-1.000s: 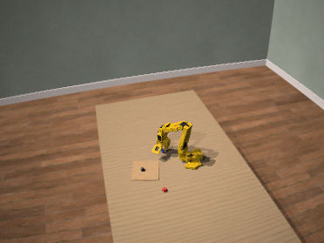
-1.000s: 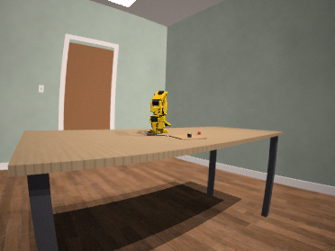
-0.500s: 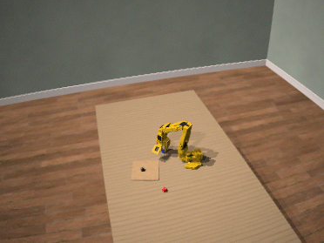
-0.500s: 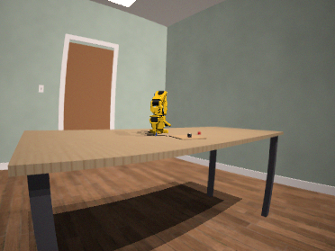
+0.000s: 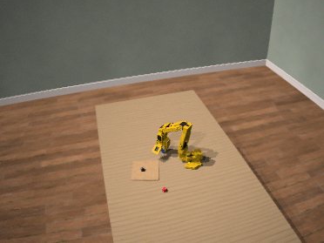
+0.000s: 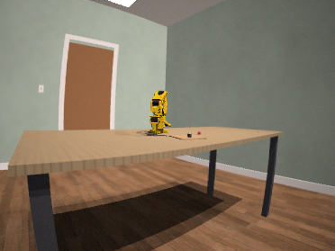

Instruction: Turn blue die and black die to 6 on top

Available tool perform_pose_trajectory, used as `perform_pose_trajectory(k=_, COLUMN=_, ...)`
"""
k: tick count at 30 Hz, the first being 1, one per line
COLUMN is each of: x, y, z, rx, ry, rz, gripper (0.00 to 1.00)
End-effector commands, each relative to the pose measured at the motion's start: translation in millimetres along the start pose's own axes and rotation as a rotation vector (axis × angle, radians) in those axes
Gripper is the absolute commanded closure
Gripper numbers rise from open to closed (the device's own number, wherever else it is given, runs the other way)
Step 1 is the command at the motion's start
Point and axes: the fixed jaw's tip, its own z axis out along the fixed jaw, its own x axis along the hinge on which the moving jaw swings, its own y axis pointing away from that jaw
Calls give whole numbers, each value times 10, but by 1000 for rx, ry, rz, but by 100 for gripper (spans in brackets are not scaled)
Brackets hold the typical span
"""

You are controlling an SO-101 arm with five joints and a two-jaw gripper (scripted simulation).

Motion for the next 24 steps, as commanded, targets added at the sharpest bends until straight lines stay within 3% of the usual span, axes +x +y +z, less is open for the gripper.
perform_pose_trajectory(k=1, x=6, y=-20, z=-7, rx=15, ry=-1, rz=13, gripper=94)
perform_pose_trajectory(k=14, x=6, y=-20, z=-7, rx=15, ry=-1, rz=13, gripper=91)
perform_pose_trajectory(k=24, x=6, y=-20, z=-7, rx=15, ry=-1, rz=13, gripper=83)
